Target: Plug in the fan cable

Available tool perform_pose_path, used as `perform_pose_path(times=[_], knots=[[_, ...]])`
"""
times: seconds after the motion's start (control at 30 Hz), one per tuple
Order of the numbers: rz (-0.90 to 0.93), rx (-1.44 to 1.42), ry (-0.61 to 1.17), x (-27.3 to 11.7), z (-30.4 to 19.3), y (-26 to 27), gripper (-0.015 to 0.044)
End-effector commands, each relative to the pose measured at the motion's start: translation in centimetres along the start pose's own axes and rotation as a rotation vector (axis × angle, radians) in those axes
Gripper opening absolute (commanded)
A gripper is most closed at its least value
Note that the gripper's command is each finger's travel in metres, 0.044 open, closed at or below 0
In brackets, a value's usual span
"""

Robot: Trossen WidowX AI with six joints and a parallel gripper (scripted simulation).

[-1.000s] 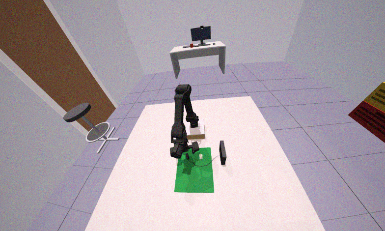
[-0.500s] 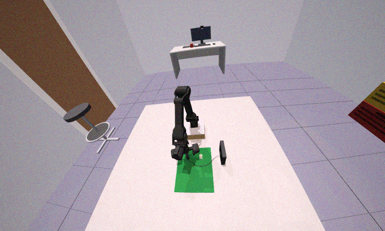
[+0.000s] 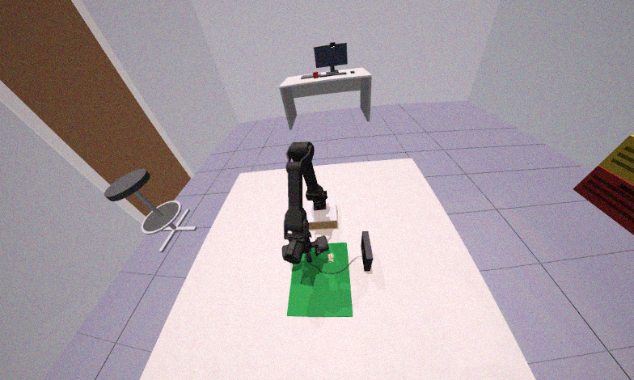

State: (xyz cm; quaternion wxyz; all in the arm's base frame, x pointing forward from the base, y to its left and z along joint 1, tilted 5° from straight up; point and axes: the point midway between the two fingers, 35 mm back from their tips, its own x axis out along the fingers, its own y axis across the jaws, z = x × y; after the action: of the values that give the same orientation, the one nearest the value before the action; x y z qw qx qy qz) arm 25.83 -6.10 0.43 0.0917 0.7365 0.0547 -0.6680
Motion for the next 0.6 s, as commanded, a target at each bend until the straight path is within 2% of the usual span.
perform_pose_path(times=[0.0, 0.3, 0.4, 0.57], knots=[[0.000, 0.000, 0.001, 0.0, 0.0, 0.0, 0.0256], [0.000, 0.000, 0.001, 0.0, 0.0, 0.0, 0.0020], [0.000, 0.000, 0.000, -0.3, 0.0, 0.0, 0.0000], [-0.005, -0.003, -0.004, -5.0, -0.1, 0.0, 0.0000]])
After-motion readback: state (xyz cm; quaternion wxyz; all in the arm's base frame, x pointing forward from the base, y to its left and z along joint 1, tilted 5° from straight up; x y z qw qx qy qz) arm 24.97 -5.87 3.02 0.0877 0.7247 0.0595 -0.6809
